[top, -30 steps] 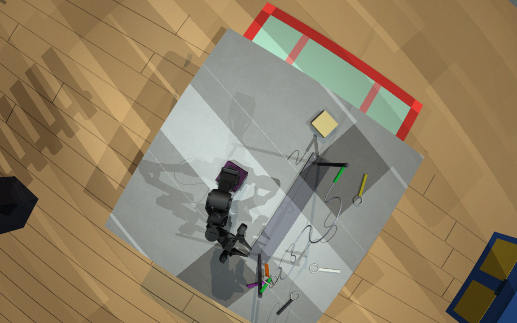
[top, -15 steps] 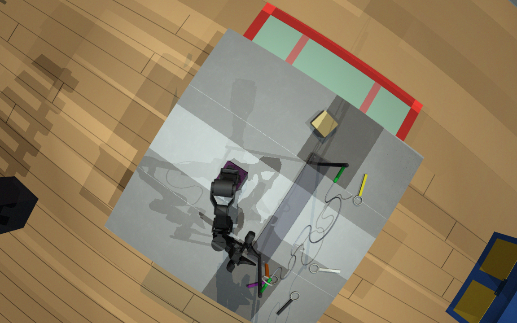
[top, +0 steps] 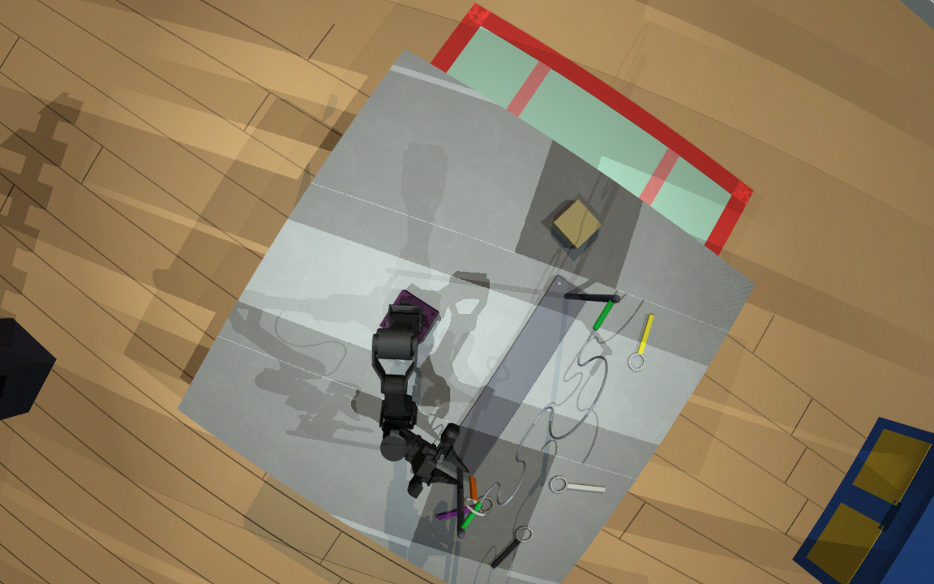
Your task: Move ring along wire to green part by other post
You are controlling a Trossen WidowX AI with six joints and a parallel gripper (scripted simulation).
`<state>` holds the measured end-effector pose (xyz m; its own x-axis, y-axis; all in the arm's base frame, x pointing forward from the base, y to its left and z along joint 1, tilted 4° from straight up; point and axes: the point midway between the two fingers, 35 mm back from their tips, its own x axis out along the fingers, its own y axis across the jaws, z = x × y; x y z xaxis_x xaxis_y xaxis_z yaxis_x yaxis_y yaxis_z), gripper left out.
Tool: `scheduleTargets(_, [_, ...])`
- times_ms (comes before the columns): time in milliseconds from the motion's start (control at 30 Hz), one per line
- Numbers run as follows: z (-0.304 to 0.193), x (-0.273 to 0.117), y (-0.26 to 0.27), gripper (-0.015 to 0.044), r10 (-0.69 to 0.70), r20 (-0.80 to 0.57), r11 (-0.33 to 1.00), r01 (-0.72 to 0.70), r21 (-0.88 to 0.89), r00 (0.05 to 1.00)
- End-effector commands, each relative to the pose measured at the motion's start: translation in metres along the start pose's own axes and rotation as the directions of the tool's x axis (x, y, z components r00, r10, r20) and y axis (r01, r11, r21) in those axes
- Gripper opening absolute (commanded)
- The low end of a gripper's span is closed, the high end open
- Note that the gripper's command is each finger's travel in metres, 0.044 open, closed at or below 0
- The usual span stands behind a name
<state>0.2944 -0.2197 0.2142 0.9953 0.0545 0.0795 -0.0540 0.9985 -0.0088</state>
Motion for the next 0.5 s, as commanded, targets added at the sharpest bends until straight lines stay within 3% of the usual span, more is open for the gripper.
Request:
scheduleTargets(0, [0.000, 0.007, -0.001, 0.0160, -0.001, 0.000, 1.000, 0.001, -0.001, 1.000])
scheduleTargets(467, [0.000, 0.029, 0.000, 0.0160, -0.001, 0.001, 1.000, 0.001, -0.001, 1.000])
